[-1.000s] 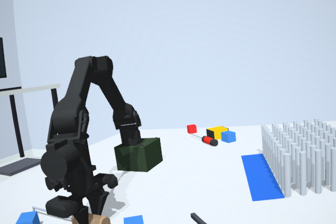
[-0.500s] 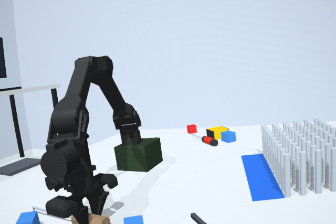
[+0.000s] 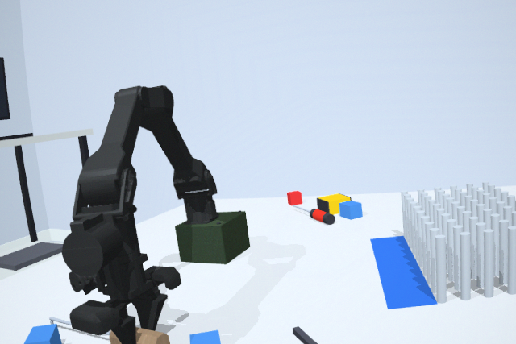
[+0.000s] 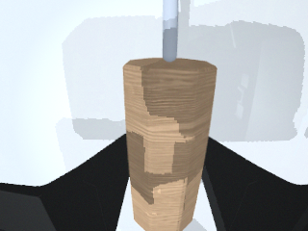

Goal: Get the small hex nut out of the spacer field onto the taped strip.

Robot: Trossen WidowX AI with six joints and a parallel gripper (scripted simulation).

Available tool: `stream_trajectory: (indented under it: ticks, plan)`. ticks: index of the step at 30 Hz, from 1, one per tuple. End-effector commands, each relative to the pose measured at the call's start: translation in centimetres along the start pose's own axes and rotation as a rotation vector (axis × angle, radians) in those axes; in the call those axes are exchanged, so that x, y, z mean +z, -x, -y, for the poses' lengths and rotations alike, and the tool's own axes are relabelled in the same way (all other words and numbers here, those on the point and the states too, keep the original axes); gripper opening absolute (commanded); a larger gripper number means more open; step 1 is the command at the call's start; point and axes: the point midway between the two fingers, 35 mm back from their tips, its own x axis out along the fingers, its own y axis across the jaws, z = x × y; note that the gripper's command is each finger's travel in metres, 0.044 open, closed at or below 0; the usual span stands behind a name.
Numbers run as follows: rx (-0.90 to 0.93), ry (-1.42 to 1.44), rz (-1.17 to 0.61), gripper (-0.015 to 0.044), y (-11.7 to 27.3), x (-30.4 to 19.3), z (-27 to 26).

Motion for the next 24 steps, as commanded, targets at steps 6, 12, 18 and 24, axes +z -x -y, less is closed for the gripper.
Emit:
stream_trajectory:
  ticks: [6,12,18,24]
  plan:
    - [0.0,0.0,0.0,0.0,-0.44,0.0,-0.05]
    - [0.0,0.0,0.0,0.0,-0.44,0.0,-0.05]
    - [0.0,0.0,0.0,0.0131,0.0,0.0,0.0]
    - [0.0,0.0,0.0,0.0289,0.0,0.0,0.0]
